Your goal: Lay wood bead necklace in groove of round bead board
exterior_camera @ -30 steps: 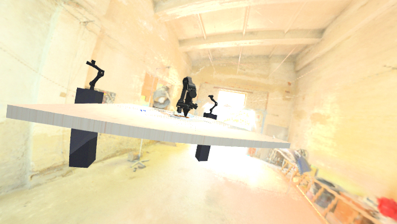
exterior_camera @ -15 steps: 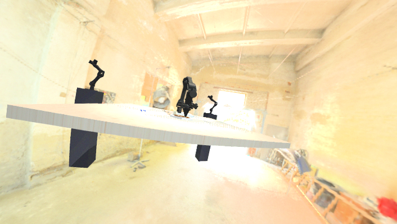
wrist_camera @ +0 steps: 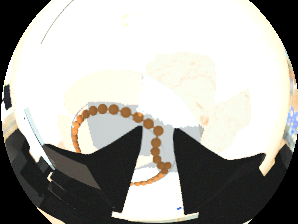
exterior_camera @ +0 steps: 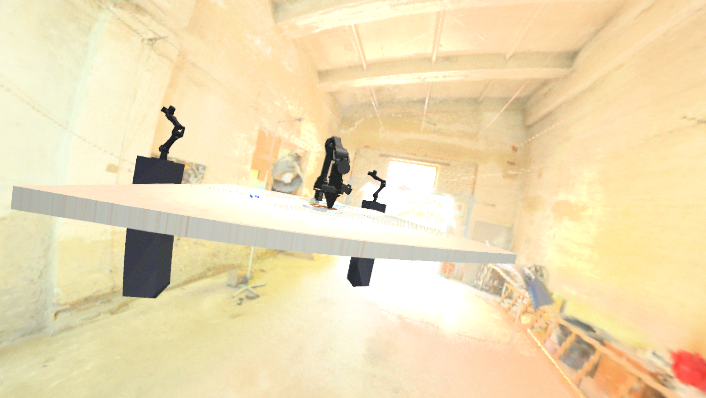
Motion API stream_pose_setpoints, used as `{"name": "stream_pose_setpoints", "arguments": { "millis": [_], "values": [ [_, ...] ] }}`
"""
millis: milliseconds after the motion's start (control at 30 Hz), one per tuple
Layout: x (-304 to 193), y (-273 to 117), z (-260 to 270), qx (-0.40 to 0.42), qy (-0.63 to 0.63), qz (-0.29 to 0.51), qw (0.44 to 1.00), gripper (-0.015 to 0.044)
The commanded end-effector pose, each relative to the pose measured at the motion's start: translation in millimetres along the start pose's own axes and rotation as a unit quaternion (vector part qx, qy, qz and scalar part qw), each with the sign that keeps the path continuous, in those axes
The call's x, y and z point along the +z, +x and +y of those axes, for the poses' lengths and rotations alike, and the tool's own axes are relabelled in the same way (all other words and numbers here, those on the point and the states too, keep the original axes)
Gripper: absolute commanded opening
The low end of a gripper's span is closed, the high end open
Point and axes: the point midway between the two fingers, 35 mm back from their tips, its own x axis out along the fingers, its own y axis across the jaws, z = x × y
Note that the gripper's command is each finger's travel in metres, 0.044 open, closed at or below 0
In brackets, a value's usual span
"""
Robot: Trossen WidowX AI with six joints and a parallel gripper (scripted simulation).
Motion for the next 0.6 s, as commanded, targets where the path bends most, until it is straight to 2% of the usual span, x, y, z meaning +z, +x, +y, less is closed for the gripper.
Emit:
{"name": "stream_pose_setpoints", "arguments": {
  "millis": [0, 267, 567],
  "values": [
    [0.0, -0.7, -0.1, 0.0, 0.0, 0.0, 1.0, 0.0236],
    [-0.8, -1.4, 1.3, 0.002, 0.0, 0.002, 1.0, 0.044],
    [-0.7, -4.9, 1.3, 0.001, -0.003, 0.002, 1.0, 0.044]
  ]
}}
